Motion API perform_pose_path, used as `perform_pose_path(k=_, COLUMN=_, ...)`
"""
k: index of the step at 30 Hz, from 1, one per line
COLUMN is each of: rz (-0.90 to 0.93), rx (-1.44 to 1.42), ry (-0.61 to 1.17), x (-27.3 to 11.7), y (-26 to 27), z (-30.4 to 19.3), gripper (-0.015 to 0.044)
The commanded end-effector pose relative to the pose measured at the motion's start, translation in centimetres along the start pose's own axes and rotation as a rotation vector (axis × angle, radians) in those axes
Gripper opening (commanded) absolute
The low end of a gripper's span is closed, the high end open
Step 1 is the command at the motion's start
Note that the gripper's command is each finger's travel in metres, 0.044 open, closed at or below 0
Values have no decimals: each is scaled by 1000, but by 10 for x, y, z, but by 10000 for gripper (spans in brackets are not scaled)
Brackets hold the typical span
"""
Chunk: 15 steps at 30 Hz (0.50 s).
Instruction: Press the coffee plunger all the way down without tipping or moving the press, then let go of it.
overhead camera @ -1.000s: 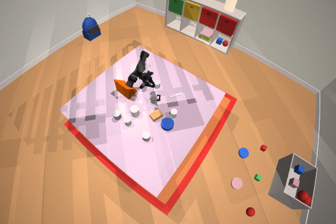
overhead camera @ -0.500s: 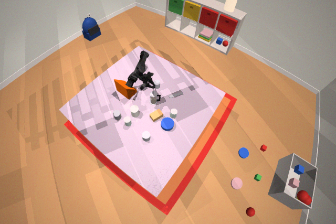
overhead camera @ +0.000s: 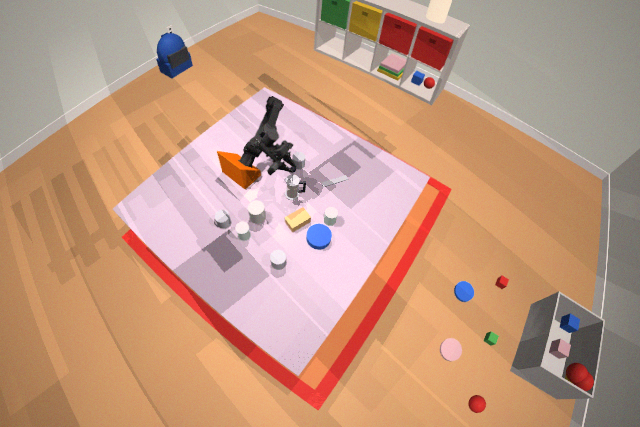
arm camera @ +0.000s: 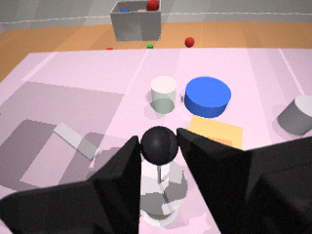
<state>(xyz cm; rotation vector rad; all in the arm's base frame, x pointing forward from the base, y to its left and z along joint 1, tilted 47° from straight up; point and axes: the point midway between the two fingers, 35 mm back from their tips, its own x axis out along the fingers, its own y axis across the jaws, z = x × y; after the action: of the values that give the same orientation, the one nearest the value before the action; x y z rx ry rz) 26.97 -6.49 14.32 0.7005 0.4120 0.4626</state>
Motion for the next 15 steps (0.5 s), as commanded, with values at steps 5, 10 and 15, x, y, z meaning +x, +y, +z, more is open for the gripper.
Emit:
perform_pose_path(k=5, rz=-17, rx=16, ry=17, x=11, y=-6, z=-20, gripper=113)
perform_pose_path(k=10, rz=-17, rx=15, ry=16, x=16, y=-7, z=-26, gripper=113)
perform_pose_path(k=15, rz=-17, rx=16, ry=13, x=21, y=-7, z=-33, gripper=113)
